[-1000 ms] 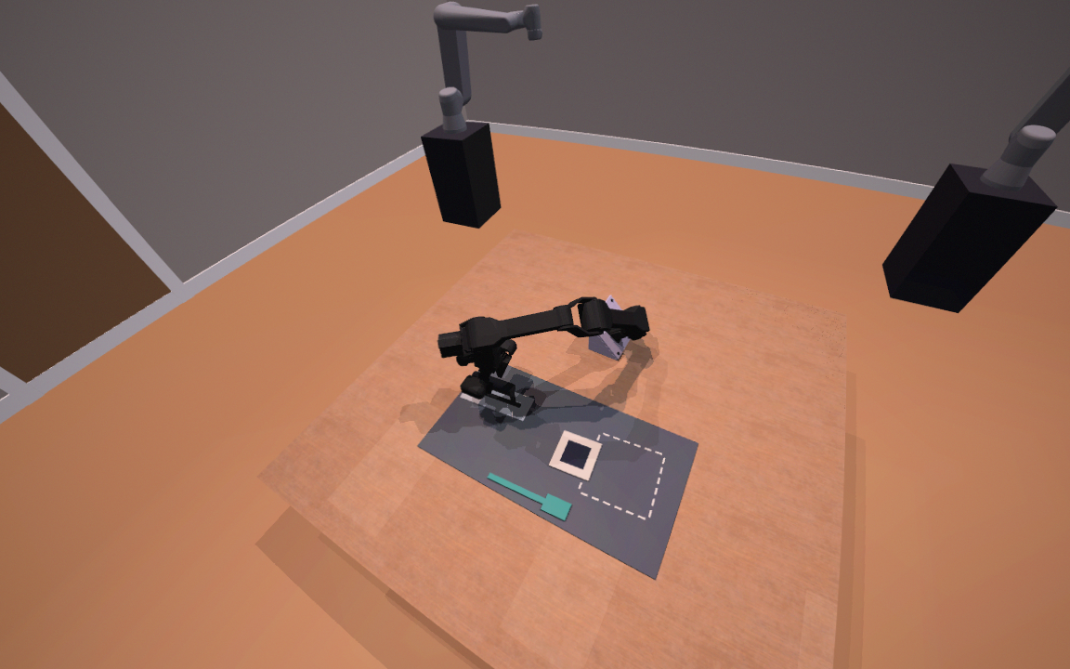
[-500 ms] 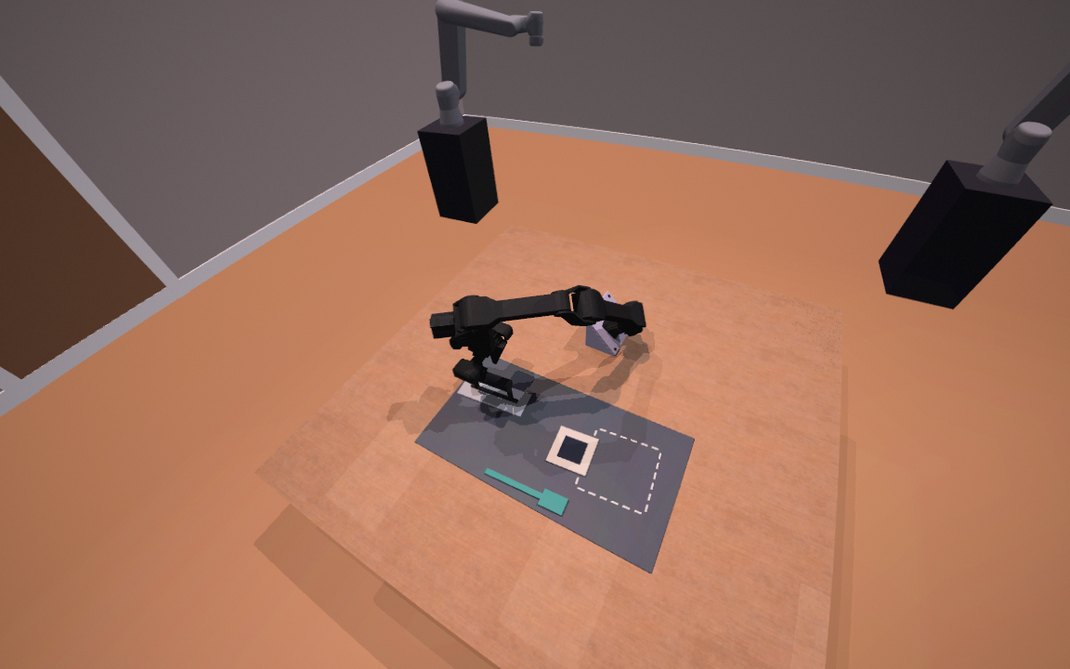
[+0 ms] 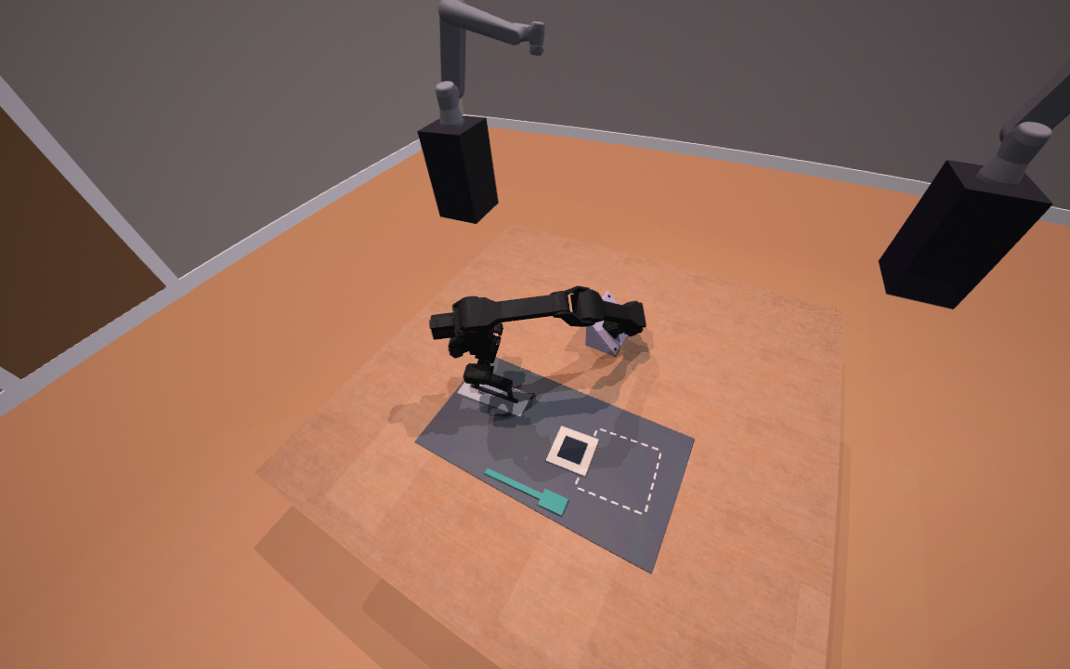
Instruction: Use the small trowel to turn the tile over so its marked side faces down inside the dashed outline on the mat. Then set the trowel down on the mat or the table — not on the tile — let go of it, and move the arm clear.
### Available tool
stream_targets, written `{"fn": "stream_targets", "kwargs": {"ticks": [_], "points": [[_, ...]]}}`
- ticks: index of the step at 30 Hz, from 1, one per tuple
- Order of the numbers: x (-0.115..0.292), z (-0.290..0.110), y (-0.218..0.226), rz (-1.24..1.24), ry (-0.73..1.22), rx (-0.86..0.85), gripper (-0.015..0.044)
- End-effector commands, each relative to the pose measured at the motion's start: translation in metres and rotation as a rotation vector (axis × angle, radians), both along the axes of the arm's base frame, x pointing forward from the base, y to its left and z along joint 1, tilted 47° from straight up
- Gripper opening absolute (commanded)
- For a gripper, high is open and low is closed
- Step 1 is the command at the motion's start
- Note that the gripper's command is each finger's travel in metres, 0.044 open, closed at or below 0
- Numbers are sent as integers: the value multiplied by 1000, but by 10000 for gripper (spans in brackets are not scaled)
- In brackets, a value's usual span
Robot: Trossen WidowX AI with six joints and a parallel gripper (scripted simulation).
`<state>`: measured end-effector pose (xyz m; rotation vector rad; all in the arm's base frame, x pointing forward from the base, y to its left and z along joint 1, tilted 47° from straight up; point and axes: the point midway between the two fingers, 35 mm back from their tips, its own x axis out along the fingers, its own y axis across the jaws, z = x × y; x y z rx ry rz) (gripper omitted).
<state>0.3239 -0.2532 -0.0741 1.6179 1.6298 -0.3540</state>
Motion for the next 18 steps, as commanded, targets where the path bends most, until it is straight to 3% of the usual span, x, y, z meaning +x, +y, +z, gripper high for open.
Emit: {"fn": "stream_targets", "kwargs": {"ticks": [1,18], "points": [[-1,0,-1,95,-91,-21,270],[-1,-1,-1,505,-512,-98,270]]}}
